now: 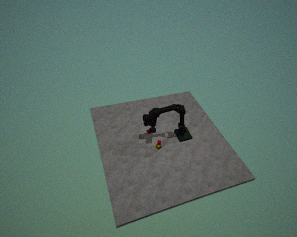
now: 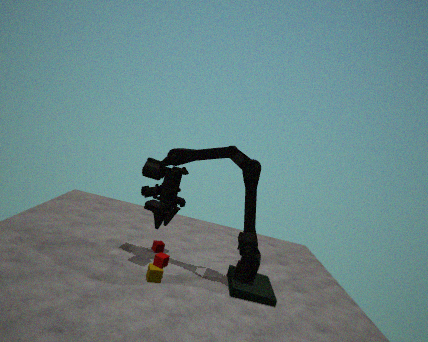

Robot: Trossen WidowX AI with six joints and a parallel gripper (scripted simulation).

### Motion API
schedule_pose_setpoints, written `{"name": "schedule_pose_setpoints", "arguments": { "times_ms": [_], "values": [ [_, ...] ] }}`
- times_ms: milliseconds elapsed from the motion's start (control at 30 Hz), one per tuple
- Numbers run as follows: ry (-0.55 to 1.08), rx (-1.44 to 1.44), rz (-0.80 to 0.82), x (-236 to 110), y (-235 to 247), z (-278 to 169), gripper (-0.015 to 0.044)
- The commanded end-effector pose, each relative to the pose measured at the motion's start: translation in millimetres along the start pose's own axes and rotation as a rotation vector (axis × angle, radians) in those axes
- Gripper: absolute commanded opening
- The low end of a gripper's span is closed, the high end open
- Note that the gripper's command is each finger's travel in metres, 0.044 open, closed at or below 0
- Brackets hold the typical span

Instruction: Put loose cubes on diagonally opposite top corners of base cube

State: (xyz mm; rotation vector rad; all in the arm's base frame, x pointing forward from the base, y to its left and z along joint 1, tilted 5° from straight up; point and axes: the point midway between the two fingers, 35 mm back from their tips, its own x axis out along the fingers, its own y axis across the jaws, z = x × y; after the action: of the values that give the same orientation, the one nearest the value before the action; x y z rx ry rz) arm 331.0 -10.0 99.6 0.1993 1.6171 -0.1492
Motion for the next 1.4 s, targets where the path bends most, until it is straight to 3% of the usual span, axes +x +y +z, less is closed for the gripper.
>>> {"name": "schedule_pose_setpoints", "arguments": {
  "times_ms": [0,200,467,733,1367],
  "values": [
    [-0.007,0.294,-0.005,-7,-28,11,0.0265],
    [-0.008,0.637,-0.004,-12,-60,21,0.0265],
    [-0.008,0.637,-0.004,-7,-60,21,0.0265],
    [-0.008,0.637,-0.004,49,-61,21,0.0265],
    [-0.008,0.637,-0.004,79,-61,21,0.0265]
  ]
}}
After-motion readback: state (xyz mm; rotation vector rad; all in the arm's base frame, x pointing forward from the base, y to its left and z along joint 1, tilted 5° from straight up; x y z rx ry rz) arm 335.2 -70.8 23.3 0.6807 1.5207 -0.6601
